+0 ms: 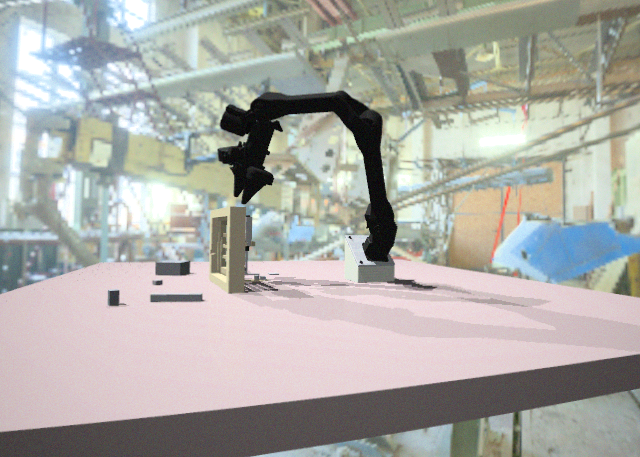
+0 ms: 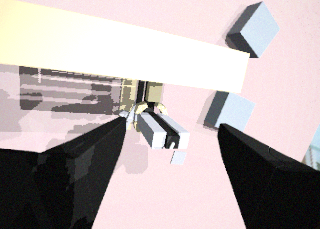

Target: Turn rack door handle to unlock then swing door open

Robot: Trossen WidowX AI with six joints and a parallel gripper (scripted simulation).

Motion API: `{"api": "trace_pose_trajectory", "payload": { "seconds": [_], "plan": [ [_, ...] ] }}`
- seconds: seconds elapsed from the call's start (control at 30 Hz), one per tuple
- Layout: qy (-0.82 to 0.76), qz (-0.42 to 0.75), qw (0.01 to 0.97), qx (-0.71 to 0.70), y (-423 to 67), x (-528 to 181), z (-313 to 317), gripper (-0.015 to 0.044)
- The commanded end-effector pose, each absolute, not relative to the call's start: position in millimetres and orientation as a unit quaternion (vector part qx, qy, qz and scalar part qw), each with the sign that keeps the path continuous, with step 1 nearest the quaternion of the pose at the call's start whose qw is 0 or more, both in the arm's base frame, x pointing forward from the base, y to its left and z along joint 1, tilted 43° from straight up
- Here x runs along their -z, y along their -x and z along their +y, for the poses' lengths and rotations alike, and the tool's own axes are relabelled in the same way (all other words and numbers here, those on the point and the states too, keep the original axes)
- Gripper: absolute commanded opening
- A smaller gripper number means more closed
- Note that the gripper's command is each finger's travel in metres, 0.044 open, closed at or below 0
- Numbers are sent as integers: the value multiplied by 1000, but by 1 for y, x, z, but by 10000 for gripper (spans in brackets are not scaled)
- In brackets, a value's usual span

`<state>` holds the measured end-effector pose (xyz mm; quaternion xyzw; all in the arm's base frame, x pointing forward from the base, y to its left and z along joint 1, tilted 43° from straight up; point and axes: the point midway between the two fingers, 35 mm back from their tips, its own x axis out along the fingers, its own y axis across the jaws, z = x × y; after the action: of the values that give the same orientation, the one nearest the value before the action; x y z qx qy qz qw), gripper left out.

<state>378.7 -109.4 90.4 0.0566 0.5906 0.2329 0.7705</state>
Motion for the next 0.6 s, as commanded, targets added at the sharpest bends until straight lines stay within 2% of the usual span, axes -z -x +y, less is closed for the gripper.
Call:
{"api": "trace_pose_trajectory", "payload": {
  "seconds": [0.0, 0.57],
  "plan": [
    [-85, 602, 752, -255, -375, -81, -114, 293],
    [-197, 625, 681, -328, -359, -55, -128, 293]
  ]
}}
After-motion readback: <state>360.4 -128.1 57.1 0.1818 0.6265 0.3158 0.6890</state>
